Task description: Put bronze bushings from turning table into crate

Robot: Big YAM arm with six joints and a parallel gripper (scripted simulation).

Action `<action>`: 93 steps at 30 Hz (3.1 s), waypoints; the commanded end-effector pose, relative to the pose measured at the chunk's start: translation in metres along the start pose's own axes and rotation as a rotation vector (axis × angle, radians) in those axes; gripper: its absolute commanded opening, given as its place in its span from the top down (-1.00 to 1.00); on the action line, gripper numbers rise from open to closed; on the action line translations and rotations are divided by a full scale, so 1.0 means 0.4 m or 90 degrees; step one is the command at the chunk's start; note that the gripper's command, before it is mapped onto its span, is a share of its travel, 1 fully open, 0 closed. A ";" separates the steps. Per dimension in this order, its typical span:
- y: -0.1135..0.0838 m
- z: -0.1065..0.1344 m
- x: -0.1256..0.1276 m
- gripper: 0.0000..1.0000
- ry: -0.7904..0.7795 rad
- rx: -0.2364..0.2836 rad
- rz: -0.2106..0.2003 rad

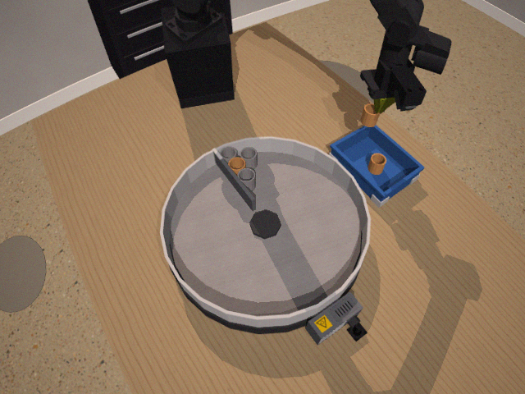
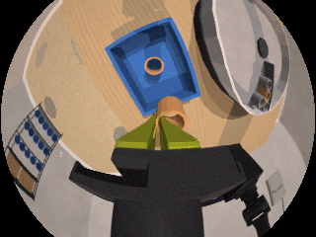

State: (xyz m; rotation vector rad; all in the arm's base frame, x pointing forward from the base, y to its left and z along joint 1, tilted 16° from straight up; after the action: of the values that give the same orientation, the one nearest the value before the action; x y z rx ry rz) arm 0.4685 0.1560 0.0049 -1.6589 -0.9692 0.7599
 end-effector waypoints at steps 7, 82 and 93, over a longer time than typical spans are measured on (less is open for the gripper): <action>-0.044 -0.033 0.063 1.00 0.003 -0.020 -0.023; 0.122 -0.045 0.054 1.00 -0.004 -0.027 -0.030; 0.133 -0.039 0.052 1.00 -0.005 -0.023 -0.026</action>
State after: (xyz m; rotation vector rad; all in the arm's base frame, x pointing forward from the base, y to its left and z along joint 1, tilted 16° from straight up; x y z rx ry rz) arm 0.4904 0.1483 -0.0588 -1.6625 -0.9696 0.7518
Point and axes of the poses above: the point where the finger pads meet when closed, its own y axis out along the fingers, its own x axis across the jaws, z = x × y, the point moved 1 cm from there along -y, back along the fingers, and after that the axes turned 4 degrees about -y, right-handed, at the moved point
